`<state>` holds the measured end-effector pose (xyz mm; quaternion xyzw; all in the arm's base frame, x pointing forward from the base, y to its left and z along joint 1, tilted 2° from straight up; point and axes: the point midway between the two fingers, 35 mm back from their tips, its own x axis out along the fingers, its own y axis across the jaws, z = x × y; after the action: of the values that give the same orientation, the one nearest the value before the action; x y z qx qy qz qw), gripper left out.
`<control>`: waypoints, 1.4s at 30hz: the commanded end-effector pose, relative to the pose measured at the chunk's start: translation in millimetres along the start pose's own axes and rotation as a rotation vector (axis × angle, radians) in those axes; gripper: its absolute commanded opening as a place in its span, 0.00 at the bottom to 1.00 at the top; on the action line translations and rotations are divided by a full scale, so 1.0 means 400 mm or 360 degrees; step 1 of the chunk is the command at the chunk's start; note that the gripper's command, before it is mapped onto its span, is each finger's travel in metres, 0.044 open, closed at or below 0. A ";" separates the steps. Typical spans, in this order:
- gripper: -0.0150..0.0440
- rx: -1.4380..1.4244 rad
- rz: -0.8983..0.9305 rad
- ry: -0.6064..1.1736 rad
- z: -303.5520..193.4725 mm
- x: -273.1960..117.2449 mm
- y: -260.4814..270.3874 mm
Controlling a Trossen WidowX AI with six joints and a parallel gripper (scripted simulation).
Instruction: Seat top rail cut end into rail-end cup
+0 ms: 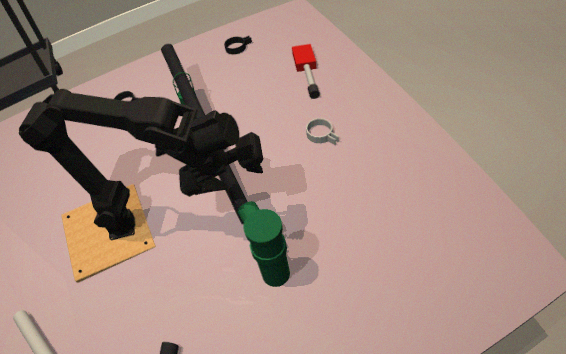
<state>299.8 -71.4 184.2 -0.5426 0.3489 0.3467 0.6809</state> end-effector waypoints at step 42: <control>1.00 0.2500 -0.0041 0.0123 0.237 -0.168 0.038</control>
<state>258.4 16.8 256.1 0.0239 0.4903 0.0092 0.8712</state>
